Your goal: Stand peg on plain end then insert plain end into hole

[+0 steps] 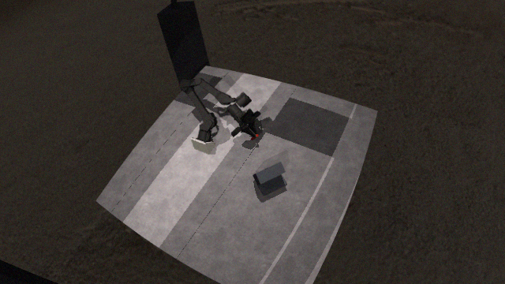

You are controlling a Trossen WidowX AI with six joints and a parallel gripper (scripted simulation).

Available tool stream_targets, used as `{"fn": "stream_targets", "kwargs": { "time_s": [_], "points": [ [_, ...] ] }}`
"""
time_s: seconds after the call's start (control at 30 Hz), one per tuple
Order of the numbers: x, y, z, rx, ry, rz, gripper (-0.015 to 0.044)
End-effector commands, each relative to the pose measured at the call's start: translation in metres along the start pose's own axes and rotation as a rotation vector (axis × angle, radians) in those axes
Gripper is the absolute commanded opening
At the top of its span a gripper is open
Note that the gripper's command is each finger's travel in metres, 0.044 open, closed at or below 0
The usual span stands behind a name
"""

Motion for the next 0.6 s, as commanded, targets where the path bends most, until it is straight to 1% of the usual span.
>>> {"fn": "stream_targets", "kwargs": {
  "time_s": [0.0, 0.57],
  "points": [
    [0.001, 0.002, 0.004, -0.046, 0.004, -0.005, 0.0049],
    [0.004, 0.014, 0.012, -0.189, 0.037, -0.008, 0.0049]
  ]
}}
Point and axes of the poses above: the point midway between the two fingers, 35 mm back from their tips, its own z axis back along the fingers, its own x axis across the jaws, y = z × x, the point moved 4 cm from there along z, back along the fingers, and after that the axes turned 13 degrees about z, right-handed, at the moved point
